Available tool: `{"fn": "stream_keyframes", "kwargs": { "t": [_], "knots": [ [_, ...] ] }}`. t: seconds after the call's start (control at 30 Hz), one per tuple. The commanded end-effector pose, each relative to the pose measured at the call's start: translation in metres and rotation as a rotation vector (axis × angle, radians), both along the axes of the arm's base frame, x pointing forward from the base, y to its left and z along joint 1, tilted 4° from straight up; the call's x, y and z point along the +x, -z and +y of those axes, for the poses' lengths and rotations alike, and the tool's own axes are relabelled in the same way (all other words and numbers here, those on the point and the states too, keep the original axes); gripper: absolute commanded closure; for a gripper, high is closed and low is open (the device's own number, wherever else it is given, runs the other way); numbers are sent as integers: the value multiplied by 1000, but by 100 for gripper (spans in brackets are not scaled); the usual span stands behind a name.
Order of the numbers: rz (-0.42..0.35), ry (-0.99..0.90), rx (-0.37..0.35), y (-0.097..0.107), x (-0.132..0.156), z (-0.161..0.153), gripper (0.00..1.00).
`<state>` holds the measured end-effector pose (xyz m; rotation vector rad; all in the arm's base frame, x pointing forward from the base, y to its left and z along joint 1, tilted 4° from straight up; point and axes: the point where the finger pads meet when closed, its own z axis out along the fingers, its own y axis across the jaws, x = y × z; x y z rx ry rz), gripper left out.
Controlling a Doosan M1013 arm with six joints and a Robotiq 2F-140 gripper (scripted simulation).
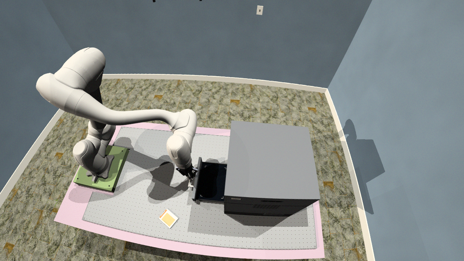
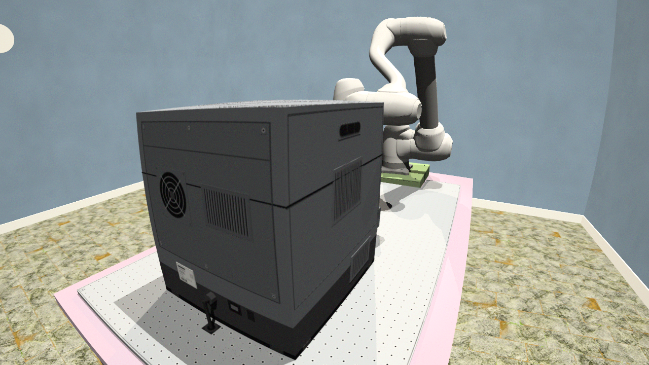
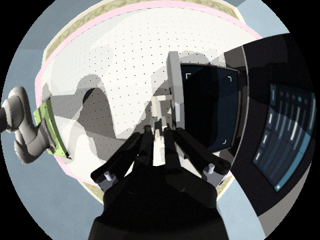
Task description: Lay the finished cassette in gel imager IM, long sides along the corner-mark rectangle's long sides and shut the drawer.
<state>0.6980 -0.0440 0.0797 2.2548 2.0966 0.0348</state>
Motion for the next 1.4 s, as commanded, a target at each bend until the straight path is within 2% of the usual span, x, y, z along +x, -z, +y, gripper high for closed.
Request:
{"fn": "stream_keyframes", "kwargs": {
  "t": [0.0, 0.77, 0.8, 1.37],
  "knots": [
    [0, 0, 0, 0, -3, 0, 90],
    [0, 0, 0, 0, -7, 1, 90],
    [0, 0, 0, 0, -7, 1, 73],
    [0, 0, 0, 0, -7, 1, 73]
  ]
}}
